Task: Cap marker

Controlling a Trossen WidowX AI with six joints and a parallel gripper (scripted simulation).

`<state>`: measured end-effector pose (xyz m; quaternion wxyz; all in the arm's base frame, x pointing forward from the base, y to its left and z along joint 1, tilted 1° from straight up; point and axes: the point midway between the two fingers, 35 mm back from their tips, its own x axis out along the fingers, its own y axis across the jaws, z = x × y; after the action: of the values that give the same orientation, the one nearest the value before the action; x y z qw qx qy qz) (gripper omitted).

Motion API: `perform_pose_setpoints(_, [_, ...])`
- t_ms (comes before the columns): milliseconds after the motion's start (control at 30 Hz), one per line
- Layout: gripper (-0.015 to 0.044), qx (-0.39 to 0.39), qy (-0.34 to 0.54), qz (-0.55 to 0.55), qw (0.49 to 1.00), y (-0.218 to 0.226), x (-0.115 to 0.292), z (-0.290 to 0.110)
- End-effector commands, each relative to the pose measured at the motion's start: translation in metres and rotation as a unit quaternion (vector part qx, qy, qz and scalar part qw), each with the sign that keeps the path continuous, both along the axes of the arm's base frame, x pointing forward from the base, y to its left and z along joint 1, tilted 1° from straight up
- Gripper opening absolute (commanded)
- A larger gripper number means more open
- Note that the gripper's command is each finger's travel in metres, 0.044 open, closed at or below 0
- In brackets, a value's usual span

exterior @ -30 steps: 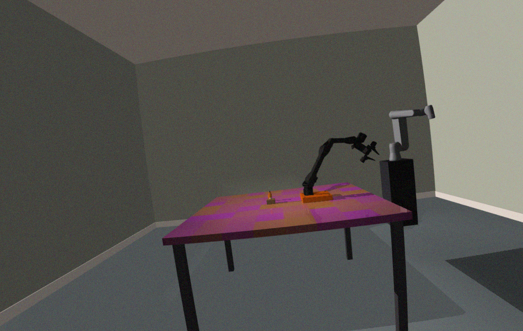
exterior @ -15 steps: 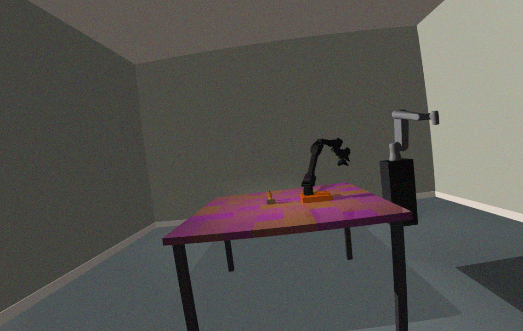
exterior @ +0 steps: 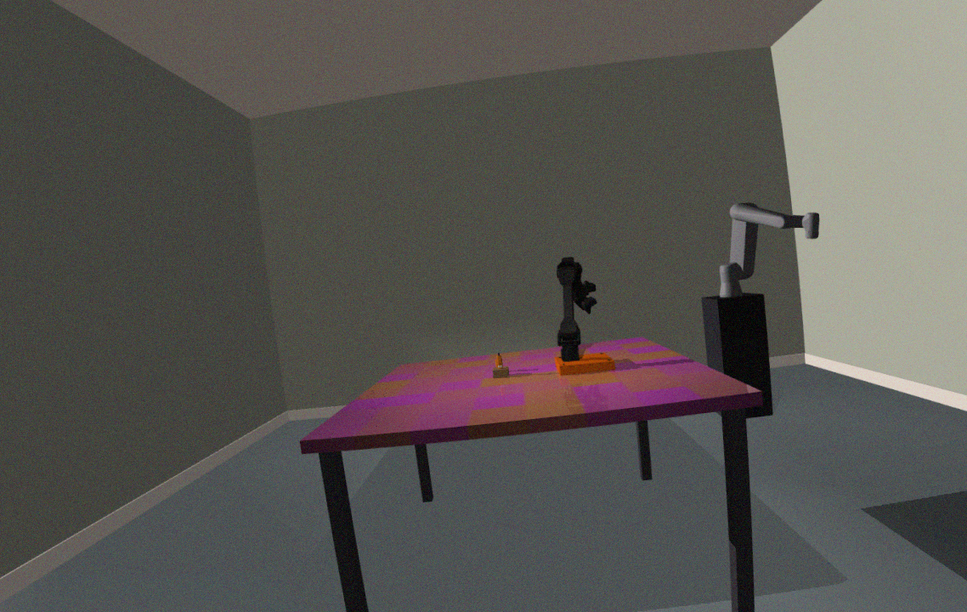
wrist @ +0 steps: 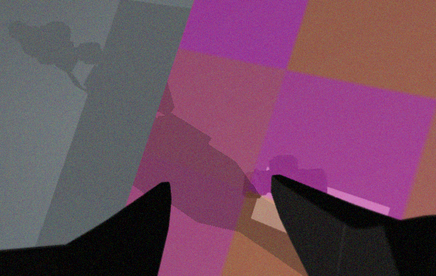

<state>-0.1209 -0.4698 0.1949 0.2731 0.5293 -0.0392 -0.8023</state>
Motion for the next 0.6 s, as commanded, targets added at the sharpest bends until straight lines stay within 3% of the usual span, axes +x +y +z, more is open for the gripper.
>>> perform_pose_setpoints(0, [0.0251, 0.043, 0.022, 0.137, 0.989, 0.003, 0.070, -0.010])
perform_pose_setpoints(267, [0.0251, 0.114, 0.080, 0.416, 0.899, 0.039, 0.208, -0.028])
perform_pose_setpoints(567, [0.0251, 0.162, 0.149, 0.698, 0.681, 0.132, 0.340, -0.048])
